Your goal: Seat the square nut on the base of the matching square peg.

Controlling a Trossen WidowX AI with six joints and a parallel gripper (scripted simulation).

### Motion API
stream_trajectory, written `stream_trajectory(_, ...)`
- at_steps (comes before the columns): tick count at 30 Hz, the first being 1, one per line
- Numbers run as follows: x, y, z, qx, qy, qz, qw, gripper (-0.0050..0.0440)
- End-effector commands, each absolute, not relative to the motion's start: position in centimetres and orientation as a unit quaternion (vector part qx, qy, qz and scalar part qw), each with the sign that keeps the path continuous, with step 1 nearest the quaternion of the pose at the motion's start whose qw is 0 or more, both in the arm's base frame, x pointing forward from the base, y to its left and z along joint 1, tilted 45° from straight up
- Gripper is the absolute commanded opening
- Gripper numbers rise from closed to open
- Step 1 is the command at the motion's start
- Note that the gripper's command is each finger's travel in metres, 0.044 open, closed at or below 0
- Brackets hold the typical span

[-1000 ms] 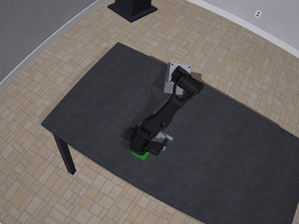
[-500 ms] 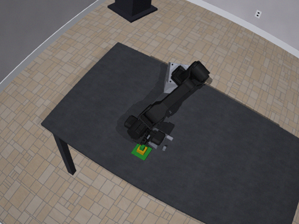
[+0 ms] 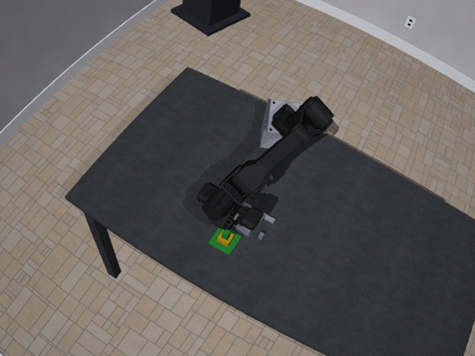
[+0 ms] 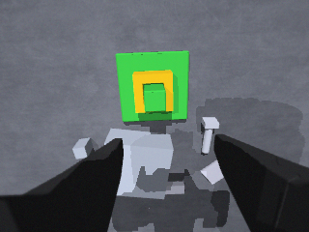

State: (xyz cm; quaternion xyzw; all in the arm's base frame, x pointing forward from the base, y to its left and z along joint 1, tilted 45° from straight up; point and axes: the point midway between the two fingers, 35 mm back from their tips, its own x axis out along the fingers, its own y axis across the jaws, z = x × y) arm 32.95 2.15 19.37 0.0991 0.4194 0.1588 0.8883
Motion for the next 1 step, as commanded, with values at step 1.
stream_trajectory(1,32.88,2.16,20.31,0.095,0.407,0.161,0.894,0.0260)
